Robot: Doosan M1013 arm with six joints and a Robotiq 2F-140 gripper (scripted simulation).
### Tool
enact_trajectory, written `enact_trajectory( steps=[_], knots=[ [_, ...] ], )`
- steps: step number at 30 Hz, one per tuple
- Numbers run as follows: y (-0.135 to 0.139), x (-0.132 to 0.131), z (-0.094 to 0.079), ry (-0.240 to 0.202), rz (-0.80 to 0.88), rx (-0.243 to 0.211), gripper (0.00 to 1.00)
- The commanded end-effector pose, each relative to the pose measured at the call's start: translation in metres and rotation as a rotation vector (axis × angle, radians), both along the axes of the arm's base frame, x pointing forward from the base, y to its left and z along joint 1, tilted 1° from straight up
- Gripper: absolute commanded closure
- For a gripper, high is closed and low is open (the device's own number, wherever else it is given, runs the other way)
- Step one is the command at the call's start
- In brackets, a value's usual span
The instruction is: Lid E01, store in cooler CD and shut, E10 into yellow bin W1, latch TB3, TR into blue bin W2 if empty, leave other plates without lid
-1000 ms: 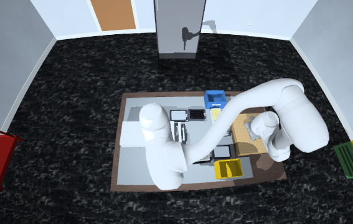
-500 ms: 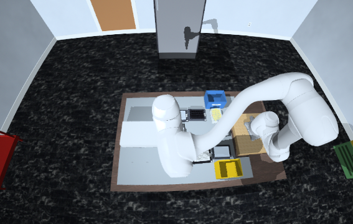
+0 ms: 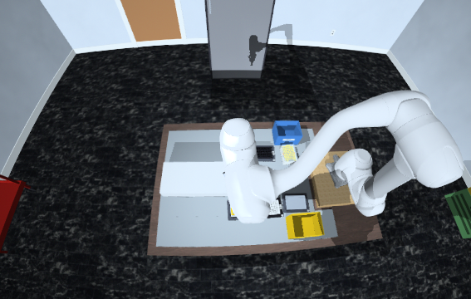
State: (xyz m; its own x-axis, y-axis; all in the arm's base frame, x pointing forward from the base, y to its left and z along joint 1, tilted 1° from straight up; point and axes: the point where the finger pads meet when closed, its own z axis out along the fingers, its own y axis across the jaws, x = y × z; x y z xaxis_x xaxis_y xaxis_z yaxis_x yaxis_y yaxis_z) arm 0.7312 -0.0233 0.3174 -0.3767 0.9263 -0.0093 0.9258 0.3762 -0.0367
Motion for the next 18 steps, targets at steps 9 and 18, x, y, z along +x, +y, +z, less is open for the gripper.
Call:
enact_trajectory(
  steps=[9, 18],
  knots=[
    [-0.018, -0.044, -0.012, -0.017, -0.383, -0.009, 1.00],
    [-0.028, -0.073, -0.021, -0.026, -0.617, -0.012, 1.00]
  ],
)
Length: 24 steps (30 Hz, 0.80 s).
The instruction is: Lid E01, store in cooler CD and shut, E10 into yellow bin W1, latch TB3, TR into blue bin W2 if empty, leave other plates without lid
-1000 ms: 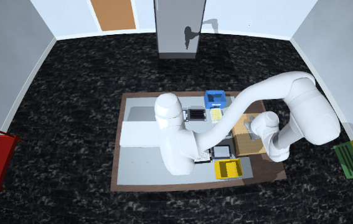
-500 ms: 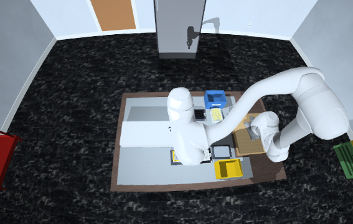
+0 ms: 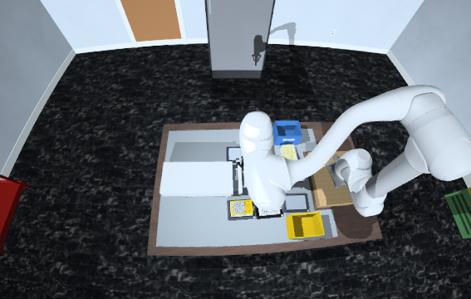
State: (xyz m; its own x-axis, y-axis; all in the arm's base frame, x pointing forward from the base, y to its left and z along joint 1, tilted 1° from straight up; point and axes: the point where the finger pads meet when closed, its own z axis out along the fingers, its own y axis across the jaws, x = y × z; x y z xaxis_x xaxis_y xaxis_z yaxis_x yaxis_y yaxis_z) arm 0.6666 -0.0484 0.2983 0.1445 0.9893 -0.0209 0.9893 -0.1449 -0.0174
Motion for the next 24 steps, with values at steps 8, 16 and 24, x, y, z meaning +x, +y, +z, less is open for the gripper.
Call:
enact_trajectory(
  steps=[8, 16, 24],
  knots=[
    [-0.013, -0.044, -0.015, -0.015, -0.352, -0.006, 1.00],
    [-0.019, -0.071, -0.025, -0.022, -0.552, -0.007, 1.00],
    [-0.026, -0.105, -0.039, -0.031, -0.818, -0.008, 1.00]
  ],
)
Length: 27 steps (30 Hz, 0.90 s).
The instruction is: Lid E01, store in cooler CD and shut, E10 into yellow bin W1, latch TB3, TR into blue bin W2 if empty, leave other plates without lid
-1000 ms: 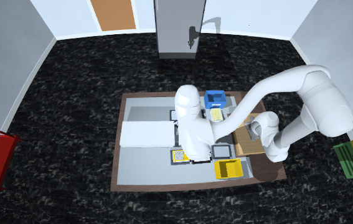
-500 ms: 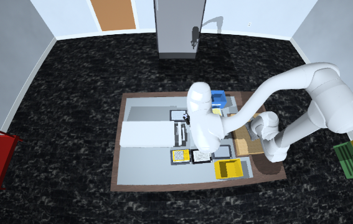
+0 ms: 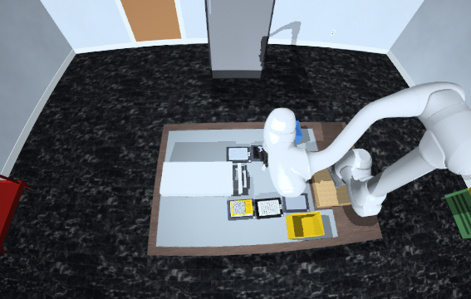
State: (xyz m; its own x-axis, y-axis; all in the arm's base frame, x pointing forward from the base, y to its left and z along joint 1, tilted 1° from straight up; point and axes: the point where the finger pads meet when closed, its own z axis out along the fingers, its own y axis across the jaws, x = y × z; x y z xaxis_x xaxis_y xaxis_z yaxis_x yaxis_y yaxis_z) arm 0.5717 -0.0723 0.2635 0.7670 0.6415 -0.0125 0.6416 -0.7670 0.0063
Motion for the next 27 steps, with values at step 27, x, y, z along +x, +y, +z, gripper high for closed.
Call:
enact_trajectory(
  steps=[27],
  knots=[
    [-0.012, -0.111, -0.050, -0.030, -0.856, 0.001, 1.00]
  ],
)
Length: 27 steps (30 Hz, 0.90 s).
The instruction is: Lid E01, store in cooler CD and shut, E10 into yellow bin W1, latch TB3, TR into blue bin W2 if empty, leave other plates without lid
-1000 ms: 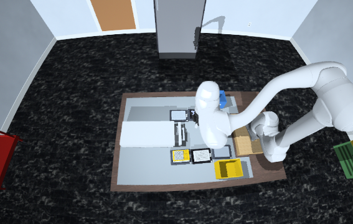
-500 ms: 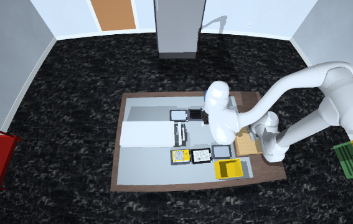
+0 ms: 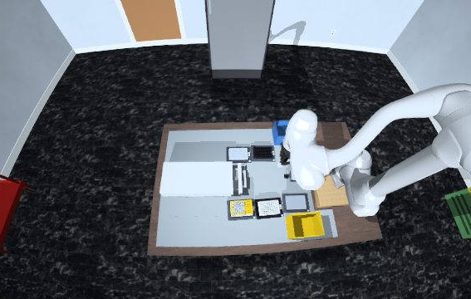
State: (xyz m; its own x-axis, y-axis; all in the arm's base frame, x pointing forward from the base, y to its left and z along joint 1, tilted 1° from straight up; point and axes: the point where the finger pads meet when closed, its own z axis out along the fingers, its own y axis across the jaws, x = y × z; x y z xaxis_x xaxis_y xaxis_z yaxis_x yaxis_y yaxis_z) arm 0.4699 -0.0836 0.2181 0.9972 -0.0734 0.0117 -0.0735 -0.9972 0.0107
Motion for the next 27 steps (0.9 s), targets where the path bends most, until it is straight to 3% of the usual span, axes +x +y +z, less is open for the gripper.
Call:
enact_trajectory(
  steps=[1, 15, 16, 27],
  knots=[
    [0.000, -0.011, -0.005, -0.004, -0.114, -0.003, 1.00],
    [0.000, -0.011, -0.005, -0.004, -0.114, -0.003, 1.00],
    [-0.001, -0.008, -0.007, -0.004, -0.126, -0.002, 0.13],
    [-0.006, 0.023, -0.026, -0.004, -0.126, -0.002, 0.13]
  ],
)
